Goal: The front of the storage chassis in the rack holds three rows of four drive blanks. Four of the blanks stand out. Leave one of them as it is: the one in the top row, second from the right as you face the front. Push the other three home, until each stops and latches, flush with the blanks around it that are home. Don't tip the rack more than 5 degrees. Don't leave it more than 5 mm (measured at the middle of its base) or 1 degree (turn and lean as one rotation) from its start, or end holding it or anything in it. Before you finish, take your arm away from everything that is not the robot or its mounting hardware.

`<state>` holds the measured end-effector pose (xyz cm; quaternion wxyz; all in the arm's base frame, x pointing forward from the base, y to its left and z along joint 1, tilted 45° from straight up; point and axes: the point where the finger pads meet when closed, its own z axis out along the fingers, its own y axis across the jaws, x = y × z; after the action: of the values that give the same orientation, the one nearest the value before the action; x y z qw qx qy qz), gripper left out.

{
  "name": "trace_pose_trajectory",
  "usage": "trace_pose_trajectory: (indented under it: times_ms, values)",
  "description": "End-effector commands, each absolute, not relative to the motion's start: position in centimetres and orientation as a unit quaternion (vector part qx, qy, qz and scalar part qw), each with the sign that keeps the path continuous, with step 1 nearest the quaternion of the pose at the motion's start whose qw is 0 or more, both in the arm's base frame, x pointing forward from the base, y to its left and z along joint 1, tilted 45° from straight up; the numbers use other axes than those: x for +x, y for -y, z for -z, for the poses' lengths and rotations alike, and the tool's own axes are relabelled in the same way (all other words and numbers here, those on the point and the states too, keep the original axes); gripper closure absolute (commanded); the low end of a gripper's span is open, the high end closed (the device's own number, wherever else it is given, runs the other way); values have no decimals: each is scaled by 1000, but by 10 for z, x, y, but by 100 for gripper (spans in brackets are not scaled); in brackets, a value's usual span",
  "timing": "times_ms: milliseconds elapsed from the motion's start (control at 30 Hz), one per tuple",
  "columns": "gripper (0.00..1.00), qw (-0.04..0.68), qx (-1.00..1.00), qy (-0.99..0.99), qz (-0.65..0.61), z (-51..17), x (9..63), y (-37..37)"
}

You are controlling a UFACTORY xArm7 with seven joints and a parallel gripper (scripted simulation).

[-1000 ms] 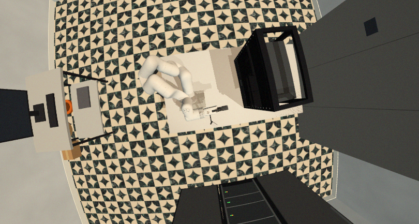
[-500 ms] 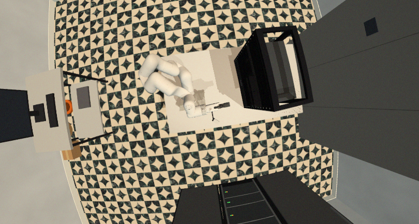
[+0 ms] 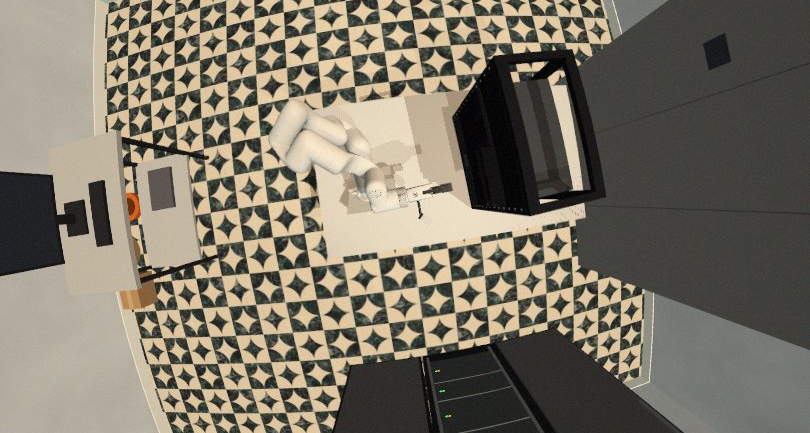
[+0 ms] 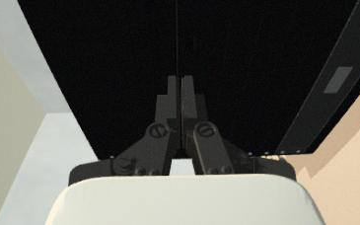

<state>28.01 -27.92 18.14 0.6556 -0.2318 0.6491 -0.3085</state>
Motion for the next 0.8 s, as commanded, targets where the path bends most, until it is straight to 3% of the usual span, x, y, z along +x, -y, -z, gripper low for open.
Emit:
trace_pose_trajectory:
  times_ms: [0, 767]
  values:
    - [100, 653, -230, -650, 312, -195, 302, 265]
    - [100, 653, -230, -650, 312, -218, 343, 233]
